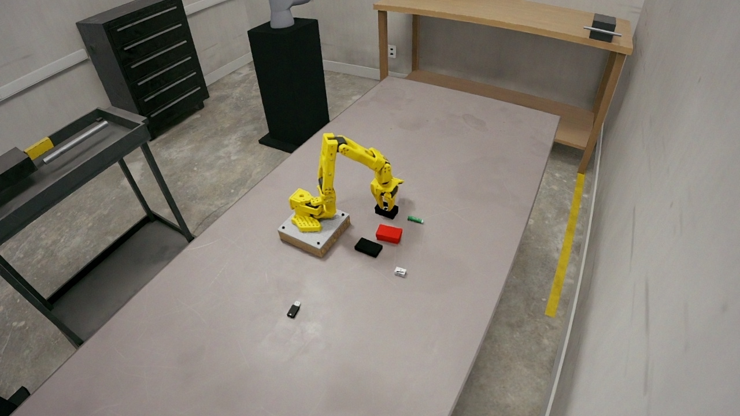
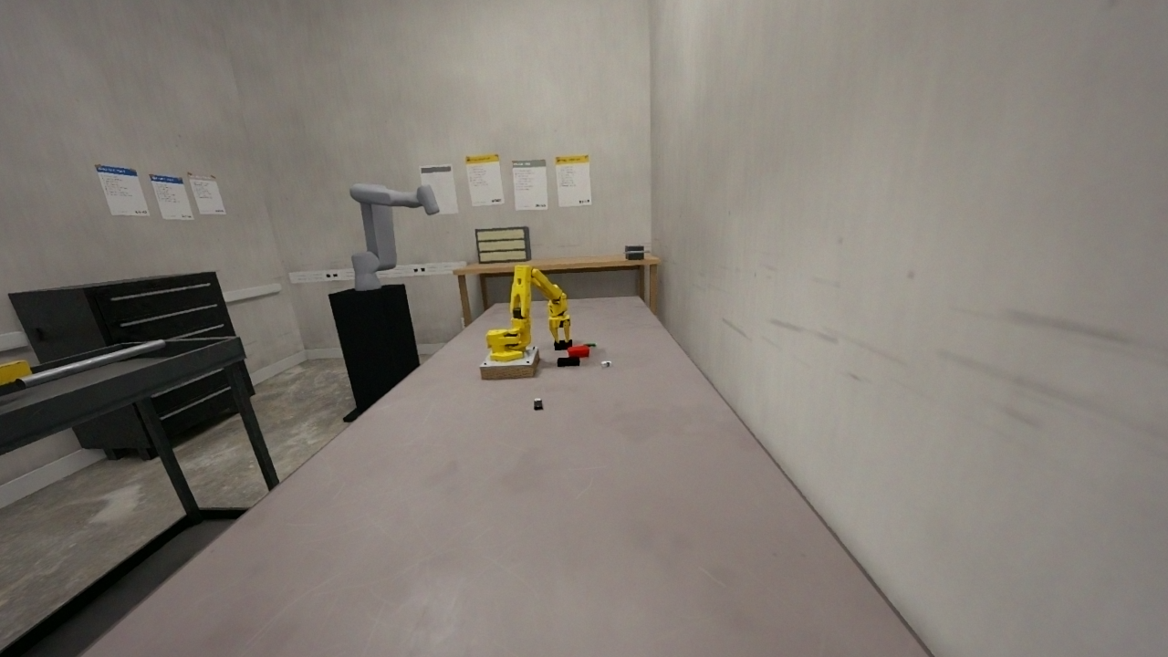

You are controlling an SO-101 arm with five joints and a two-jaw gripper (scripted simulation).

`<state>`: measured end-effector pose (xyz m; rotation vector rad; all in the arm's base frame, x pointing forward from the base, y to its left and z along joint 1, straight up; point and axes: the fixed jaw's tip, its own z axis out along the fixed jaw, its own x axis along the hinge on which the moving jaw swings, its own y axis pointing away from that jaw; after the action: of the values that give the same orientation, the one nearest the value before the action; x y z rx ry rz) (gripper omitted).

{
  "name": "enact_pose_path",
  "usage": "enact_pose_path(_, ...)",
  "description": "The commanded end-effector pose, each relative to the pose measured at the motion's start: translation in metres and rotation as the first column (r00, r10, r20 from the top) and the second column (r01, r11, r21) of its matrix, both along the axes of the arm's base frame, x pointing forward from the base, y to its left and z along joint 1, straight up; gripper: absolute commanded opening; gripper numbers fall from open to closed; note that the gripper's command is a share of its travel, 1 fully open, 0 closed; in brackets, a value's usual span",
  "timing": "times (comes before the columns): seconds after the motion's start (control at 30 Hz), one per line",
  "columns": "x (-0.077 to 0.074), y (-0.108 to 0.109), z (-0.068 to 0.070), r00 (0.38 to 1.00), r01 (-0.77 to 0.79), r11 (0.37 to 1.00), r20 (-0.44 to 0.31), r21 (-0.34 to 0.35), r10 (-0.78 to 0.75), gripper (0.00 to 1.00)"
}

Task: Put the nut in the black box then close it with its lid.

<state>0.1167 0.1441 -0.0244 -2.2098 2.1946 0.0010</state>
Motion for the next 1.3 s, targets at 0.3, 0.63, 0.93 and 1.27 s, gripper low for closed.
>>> enact_pose_path(0.3,-0.0047,-0.0029,-0.0071,1.000,-0.001,1.000,-0.017,-0.018,0.000,0.07)
enact_pose_path(0.63,-0.0047,-0.0029,-0.0071,1.000,-0.001,1.000,-0.017,-0.018,0.000,0.07)
enact_pose_path(0.93,-0.0047,-0.0029,-0.0071,1.000,-0.001,1.000,-0.017,-0.018,0.000,0.08)
enact_pose_path(1.27,-0.0047,-0.0029,-0.0071,1.000,-0.001,1.000,-0.017,-0.018,0.000,0.10)
